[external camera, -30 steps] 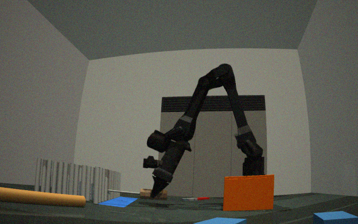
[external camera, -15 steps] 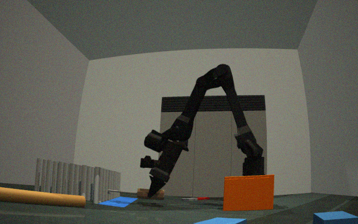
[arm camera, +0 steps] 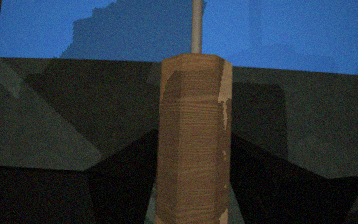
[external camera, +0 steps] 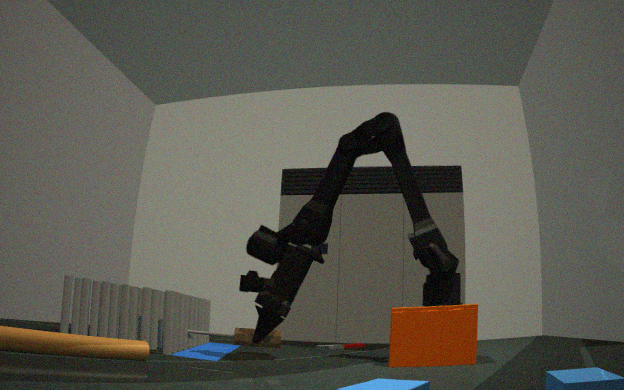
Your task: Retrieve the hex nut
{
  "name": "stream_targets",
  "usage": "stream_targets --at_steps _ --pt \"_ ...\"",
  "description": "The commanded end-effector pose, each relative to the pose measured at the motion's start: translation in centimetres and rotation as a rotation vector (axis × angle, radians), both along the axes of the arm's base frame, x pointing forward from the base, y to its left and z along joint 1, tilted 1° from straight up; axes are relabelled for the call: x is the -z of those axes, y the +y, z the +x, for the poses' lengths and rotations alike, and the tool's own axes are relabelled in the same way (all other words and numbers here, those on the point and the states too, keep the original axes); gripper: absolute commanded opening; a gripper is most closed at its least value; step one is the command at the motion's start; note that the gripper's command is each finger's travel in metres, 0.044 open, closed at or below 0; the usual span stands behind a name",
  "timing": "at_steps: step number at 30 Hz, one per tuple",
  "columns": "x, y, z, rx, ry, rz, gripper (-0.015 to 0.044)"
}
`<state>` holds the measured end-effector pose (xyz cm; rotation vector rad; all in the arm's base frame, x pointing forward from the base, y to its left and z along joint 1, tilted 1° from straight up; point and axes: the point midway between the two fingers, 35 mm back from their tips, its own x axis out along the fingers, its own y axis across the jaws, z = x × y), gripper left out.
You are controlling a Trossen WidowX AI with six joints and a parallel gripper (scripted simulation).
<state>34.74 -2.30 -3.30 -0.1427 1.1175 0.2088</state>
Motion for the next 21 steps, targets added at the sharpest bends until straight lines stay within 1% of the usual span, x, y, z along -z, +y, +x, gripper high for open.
stream_targets --at_steps 1,21 --pt "-0.4 0.0 0.8 0.005 -0.013 -0.002 0.0000" --pt "-0.5 0.3 2.0 0.005 -0.015 -0.002 0.0000"
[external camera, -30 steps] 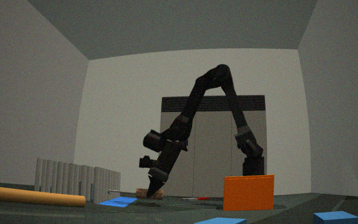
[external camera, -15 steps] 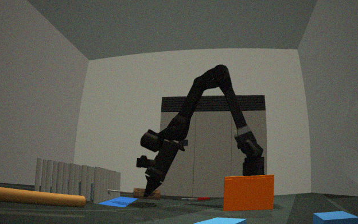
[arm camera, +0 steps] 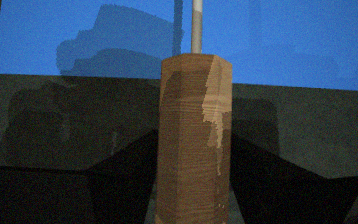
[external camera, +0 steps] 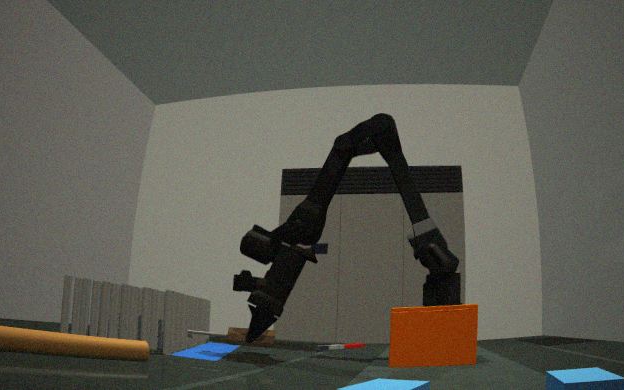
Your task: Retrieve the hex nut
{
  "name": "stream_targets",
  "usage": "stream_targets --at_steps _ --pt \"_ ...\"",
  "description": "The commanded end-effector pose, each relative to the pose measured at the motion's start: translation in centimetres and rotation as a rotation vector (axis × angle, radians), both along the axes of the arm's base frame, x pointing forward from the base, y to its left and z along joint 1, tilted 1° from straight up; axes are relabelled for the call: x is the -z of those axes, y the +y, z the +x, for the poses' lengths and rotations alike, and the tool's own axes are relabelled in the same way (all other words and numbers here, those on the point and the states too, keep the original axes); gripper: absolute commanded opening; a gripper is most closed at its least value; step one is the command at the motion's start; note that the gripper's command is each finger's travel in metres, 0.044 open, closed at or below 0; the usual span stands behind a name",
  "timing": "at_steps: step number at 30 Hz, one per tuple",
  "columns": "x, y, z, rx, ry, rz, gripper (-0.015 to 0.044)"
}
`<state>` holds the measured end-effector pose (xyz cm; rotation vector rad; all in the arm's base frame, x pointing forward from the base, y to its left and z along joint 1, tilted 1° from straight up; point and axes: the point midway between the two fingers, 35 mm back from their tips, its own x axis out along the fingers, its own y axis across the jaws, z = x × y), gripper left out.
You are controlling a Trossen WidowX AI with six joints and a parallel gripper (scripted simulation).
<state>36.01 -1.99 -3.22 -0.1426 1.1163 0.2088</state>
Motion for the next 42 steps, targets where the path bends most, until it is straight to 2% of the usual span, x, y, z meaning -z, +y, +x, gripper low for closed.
stream_targets --at_steps 1,42 --pt "-0.4 0.0 0.7 0.005 -0.014 -0.002 0.0000" --pt "-0.5 0.5 3.1 0.005 -0.016 -0.001 0.0000"
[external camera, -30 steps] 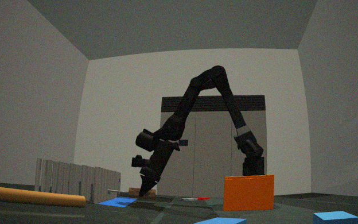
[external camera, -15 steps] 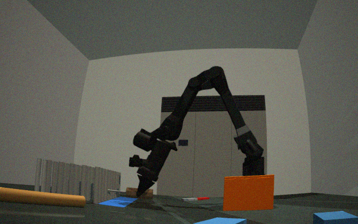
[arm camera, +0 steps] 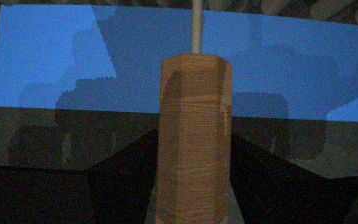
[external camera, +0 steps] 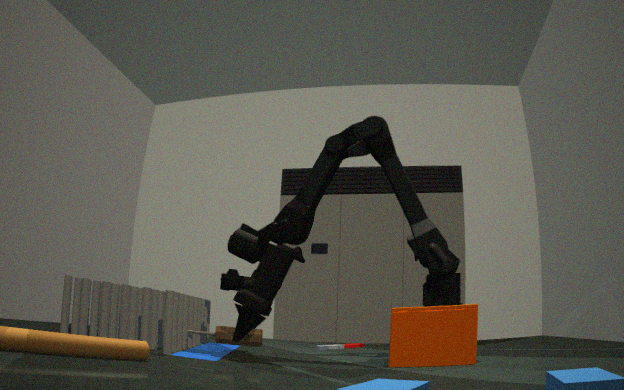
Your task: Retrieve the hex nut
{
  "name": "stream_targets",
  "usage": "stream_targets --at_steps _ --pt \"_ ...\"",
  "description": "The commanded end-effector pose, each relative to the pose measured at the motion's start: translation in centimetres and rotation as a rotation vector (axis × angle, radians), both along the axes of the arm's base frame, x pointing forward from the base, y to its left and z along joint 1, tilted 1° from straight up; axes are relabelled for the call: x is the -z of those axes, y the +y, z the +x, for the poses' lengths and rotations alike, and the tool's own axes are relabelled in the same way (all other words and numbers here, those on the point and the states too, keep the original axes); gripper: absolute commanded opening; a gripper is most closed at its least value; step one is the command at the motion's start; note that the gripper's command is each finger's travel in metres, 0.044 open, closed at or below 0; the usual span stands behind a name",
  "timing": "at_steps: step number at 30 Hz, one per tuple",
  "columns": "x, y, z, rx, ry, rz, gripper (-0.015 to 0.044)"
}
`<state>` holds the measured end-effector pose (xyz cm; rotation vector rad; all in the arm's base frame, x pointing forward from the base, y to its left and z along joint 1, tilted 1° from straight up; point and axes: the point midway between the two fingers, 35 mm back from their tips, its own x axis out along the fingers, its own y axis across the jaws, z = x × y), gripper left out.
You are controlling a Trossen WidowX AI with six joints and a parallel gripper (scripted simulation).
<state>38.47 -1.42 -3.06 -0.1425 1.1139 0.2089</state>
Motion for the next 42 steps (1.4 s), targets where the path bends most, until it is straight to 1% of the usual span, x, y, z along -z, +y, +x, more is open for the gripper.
stream_targets --at_steps 1,26,42 --pt "-0.4 0.0 0.7 0.005 -0.014 -0.002 0.0000" --pt "-0.3 0.2 1.6 0.005 -0.015 -0.002 0.0000" --pt "0.8 0.2 1.7 0.005 -0.015 -0.002 0.0000"
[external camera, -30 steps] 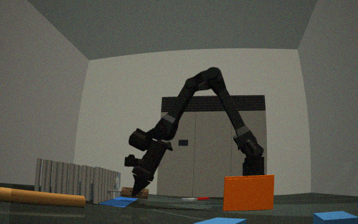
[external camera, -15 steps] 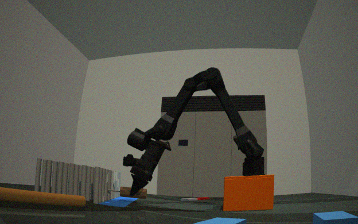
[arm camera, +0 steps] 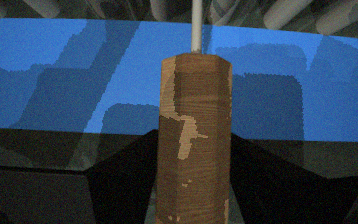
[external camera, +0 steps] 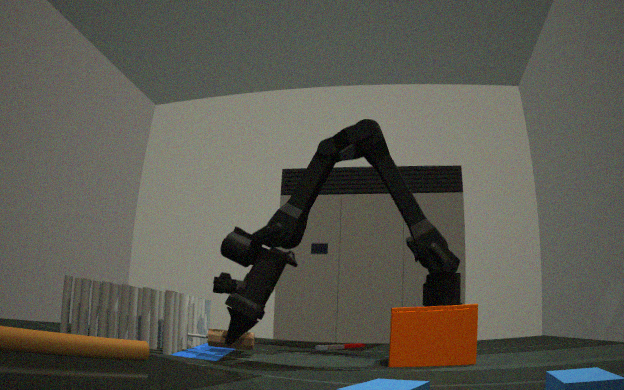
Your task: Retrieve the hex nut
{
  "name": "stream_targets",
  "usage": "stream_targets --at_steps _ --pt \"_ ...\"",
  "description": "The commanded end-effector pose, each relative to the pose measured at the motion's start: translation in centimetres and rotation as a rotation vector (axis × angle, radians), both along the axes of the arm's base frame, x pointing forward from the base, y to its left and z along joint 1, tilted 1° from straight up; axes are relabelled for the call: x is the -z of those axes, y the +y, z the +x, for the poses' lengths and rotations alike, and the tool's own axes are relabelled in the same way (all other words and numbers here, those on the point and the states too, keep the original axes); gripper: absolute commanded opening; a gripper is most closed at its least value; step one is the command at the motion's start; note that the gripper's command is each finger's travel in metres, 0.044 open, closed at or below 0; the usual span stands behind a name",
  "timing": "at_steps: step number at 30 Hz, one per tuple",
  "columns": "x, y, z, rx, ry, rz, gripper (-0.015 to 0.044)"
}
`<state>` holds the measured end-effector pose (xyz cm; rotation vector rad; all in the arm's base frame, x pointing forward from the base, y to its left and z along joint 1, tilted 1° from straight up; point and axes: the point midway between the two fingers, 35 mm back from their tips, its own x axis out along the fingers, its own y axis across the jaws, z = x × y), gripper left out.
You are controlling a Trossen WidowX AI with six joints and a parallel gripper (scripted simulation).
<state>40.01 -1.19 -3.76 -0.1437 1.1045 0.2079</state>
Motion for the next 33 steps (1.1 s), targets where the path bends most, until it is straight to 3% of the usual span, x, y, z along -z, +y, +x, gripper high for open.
stream_targets --at_steps 1,33 --pt "0.2 0.0 0.1 0.005 -0.006 -0.001 0.0000" --pt "1.0 -0.2 -1.0 0.003 -0.005 -0.001 0.0000"
